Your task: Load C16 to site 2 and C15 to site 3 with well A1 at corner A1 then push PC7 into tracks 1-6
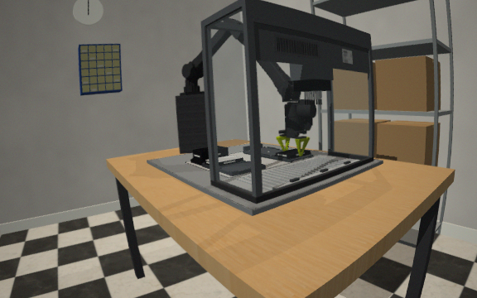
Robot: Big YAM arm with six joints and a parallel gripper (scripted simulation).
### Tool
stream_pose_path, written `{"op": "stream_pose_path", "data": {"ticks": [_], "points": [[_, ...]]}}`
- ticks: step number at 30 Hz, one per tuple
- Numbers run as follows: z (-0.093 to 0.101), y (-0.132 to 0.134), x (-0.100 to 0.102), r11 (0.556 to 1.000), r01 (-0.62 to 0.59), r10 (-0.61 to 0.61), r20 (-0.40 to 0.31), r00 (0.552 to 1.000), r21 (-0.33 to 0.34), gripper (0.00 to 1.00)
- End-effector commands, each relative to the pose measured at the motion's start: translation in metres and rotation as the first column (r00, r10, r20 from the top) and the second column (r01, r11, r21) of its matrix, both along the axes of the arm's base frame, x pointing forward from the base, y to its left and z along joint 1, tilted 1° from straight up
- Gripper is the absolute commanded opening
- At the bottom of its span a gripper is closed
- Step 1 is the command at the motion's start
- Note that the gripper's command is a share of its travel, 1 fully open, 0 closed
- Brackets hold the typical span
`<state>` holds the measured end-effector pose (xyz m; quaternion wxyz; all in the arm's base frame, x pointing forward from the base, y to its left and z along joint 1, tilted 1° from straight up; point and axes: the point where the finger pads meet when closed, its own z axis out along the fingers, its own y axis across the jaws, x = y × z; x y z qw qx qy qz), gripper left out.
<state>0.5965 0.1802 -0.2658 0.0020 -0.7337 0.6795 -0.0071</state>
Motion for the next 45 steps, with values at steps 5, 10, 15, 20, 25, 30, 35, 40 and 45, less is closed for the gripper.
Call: {"op": "stream_pose_path", "data": {"ticks": [5,10,15,20,25,30,35,40,45], "points": [[0.004,0.004,0.014,1.0,0.007,-0.007,0.031,0.999,0.01,0.0],[0.016,0.006,0.019,1.0,0.001,-0.001,0.041,0.999,0.014,0.96],[0.016,0.006,0.019,1.0,0.001,-0.001,0.041,0.999,0.014,0.96],[0.016,0.006,0.019,1.0,0.001,-0.001,0.041,0.999,0.014,0.96],[0.016,0.006,0.019,1.0,0.001,-0.001,0.041,0.999,0.014,0.96],[0.039,0.005,0.013,1.0,0.007,-0.007,0.033,0.999,0.01,0.96],[0.059,0.008,0.018,1.0,0.007,-0.007,0.045,0.999,0.014,0.96],[0.066,0.006,0.011,1.0,0.007,-0.007,0.033,0.999,0.011,0.96],[0.082,0.007,0.01,1.0,0.006,-0.006,0.033,0.999,0.011,0.96]]}}
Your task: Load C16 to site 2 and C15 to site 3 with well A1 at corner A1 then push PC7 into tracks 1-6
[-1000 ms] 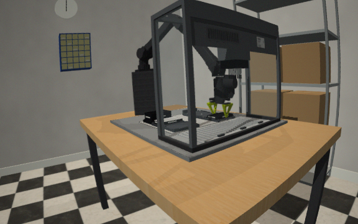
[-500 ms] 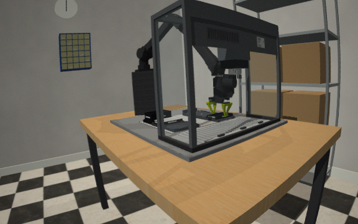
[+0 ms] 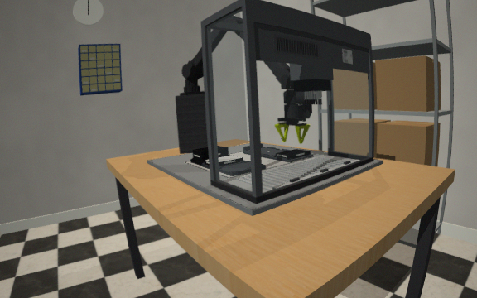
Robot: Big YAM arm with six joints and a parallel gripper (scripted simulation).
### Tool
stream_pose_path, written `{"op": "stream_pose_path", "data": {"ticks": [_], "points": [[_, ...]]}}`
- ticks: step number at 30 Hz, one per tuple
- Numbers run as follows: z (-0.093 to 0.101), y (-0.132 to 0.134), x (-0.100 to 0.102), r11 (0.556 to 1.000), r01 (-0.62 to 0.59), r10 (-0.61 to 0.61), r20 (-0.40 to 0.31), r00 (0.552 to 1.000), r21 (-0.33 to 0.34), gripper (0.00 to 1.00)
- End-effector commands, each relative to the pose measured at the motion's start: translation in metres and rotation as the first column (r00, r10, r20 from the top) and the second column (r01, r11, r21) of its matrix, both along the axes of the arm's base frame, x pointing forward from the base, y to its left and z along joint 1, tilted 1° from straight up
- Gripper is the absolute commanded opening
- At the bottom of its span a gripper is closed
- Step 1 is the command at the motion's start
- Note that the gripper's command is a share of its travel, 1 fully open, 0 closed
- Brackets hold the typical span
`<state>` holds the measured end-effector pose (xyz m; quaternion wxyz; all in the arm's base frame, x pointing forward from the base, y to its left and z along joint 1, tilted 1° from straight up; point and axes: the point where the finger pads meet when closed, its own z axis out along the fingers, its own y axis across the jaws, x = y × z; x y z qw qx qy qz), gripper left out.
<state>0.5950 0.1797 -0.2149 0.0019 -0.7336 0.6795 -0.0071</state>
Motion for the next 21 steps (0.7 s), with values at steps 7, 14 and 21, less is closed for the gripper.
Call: {"op": "stream_pose_path", "data": {"ticks": [7,14,21], "points": [[0.06,0.011,0.019,1.0,0.005,-0.005,0.051,0.999,0.016,0.96],[0.024,-0.012,0.002,0.999,0.042,-0.042,0.009,0.999,0.003,1.0],[0.052,-0.052,0.001,1.0,0.019,-0.02,0.055,0.998,0.014,1.0]]}}
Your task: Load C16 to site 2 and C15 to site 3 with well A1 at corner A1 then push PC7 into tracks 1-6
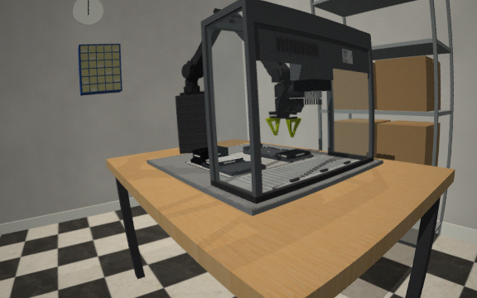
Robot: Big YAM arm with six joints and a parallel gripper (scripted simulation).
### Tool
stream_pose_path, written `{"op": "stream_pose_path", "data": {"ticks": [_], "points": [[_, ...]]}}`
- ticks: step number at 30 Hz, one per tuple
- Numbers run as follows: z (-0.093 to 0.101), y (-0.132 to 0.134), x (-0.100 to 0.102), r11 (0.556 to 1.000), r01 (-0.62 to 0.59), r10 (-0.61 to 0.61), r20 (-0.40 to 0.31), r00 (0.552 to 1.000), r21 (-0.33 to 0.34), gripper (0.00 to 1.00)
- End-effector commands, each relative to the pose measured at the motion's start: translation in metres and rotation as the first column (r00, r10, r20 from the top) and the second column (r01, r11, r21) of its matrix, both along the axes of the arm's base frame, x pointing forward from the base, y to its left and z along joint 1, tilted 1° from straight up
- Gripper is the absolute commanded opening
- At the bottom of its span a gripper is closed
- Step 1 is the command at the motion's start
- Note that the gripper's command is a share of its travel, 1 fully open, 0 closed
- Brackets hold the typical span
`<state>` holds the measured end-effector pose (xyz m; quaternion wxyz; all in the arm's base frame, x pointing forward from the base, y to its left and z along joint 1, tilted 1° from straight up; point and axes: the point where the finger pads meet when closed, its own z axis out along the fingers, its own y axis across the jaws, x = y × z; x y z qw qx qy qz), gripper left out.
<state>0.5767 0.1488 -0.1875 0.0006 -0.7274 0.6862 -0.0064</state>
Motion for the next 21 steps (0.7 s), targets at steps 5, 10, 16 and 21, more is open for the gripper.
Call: {"op": "stream_pose_path", "data": {"ticks": [5,10,16,21], "points": [[0.024,-0.054,0.008,1.0,0.001,-0.002,0.058,0.998,0.012,1.0],[0.023,-0.071,0.001,1.0,-0.002,0.002,0.057,0.998,0.01,1.0],[0.022,-0.112,-0.013,1.0,0.001,-0.002,0.056,0.998,0.007,1.0],[0.021,-0.144,-0.025,1.0,0.001,-0.002,0.055,0.998,0.005,1.0]]}}
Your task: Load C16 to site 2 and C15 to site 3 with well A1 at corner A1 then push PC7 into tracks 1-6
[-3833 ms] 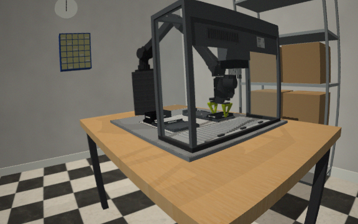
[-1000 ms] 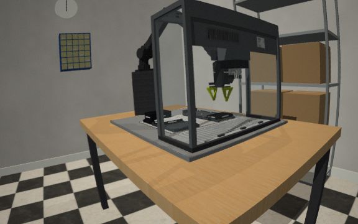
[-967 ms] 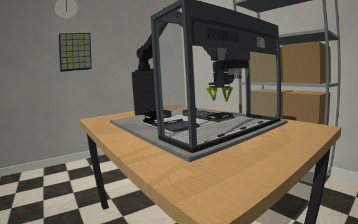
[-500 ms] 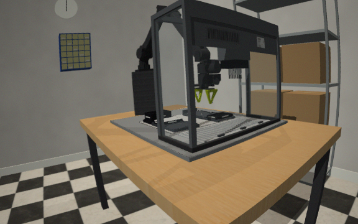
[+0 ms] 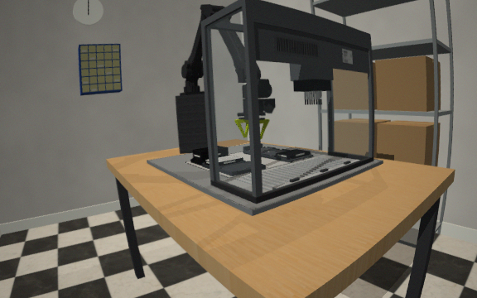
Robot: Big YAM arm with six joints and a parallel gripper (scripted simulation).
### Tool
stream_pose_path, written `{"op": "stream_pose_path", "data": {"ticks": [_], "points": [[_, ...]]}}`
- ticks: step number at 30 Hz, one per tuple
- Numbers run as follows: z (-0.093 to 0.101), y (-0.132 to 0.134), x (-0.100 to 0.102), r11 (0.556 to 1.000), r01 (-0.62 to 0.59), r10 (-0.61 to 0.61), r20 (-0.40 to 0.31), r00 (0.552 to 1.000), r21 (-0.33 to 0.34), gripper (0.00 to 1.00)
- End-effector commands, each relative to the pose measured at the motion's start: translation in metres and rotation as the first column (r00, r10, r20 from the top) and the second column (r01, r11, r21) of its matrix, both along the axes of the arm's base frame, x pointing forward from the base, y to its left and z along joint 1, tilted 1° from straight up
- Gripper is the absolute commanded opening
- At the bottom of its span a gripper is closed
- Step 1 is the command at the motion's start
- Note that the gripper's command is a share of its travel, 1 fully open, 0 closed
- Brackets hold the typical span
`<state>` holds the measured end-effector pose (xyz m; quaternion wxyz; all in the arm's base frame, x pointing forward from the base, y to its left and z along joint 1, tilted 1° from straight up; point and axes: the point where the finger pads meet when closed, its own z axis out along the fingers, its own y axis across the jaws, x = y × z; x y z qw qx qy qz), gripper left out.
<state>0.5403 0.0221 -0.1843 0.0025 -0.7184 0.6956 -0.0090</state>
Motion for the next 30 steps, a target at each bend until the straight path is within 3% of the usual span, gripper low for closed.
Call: {"op": "stream_pose_path", "data": {"ticks": [1,4,5,7,18,21,22,27,28,30], "points": [[0.018,-0.024,0.01,1.0,-0.025,0.024,0.049,0.999,0.003,1.0],[0.018,-0.03,0.007,1.0,-0.025,0.024,0.049,0.999,0.003,1.0],[-0.004,-0.036,-0.008,1.0,-0.024,0.024,0.006,1.0,0.004,1.0],[0.018,-0.049,0.0,1.0,-0.025,0.025,0.048,0.999,0.002,1.0],[0.012,-0.117,-0.027,1.0,-0.024,0.025,0.036,0.999,-0.003,1.0],[0.01,-0.117,-0.03,1.0,-0.024,0.025,0.026,0.999,-0.001,1.0],[0.019,-0.108,-0.007,0.999,-0.047,0.047,0.06,0.997,-0.008,1.0],[0.013,-0.107,-0.018,0.999,-0.047,0.047,0.04,0.998,-0.004,1.0],[-0.002,-0.107,-0.019,0.999,-0.047,0.047,0.031,0.998,-0.002,1.0],[-0.006,-0.119,-0.017,1.0,-0.024,0.025,0.038,0.999,-0.005,1.0]]}}
